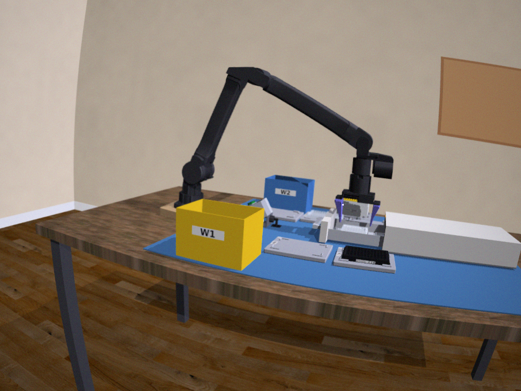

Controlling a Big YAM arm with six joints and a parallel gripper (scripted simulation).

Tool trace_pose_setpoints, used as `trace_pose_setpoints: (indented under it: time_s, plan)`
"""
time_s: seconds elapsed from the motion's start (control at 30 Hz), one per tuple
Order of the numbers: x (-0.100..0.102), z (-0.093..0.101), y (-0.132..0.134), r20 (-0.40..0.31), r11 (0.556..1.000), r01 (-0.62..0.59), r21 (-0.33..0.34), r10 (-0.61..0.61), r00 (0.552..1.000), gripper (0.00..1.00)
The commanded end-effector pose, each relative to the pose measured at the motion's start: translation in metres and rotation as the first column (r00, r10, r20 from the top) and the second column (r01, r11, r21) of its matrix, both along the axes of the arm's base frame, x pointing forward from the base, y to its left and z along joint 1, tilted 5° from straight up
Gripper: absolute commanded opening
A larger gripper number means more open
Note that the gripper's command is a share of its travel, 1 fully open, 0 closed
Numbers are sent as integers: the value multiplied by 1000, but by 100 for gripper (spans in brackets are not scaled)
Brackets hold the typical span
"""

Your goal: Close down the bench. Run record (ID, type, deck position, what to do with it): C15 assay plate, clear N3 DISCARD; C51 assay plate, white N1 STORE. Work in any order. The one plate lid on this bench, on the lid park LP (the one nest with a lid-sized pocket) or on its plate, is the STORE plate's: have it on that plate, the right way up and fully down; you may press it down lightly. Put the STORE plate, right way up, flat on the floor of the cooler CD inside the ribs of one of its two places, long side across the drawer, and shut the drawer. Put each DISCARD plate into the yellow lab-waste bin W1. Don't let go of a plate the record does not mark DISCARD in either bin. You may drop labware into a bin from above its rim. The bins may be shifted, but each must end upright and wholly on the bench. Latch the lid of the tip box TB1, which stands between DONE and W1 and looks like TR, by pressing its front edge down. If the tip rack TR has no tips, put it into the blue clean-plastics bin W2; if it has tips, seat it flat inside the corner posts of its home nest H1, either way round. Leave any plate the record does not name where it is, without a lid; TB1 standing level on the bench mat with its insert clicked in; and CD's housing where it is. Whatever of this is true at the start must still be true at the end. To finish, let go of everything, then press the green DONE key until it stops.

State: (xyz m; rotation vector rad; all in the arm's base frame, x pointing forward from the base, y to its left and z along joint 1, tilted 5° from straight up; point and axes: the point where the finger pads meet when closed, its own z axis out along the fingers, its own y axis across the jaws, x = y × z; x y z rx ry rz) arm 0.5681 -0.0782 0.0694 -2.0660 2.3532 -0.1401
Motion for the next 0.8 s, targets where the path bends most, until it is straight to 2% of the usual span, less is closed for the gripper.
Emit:
trace_pose_setpoints:
  time_s: [0.0, 0.03, 0.13, 0.2, 0.3, 0.4, 0.43, 0.5, 0.57, 0.63, 0.7, 0.73, 0.77]
  plan:
    - [11, 22, 1, 34, 1000, 5, 1, -5, 999, 100]
    - [5, 21, 2, 26, 1000, 4, 2, -4, 1000, 100]
    - [9, 26, 2, 35, 1000, 3, 1, -3, 999, 100]
    - [18, 48, 2, 77, 1000, 3, -4, -3, 997, 100]
    - [19, 53, 3, 80, 1000, 2, -4, -1, 997, 100]
    - [17, 42, 4, 52, 1000, 0, -1, 0, 999, 100]
    - [7, 35, 6, 29, 1000, -1, 2, 1, 1000, 100]
    - [11, 43, 6, 42, 1000, -2, 0, 2, 999, 100]
    - [18, 63, 6, 78, 1000, -3, -4, 3, 997, 100]
    - [18, 67, 7, 80, 1000, -4, -4, 4, 997, 100]
    - [18, 67, 7, 80, 1000, -4, -4, 4, 997, 100]
    - [15, 41, 8, 29, 1000, -5, 1, 5, 1000, 100]
    - [11, 37, 8, 18, 1000, -5, 3, 5, 1000, 100]
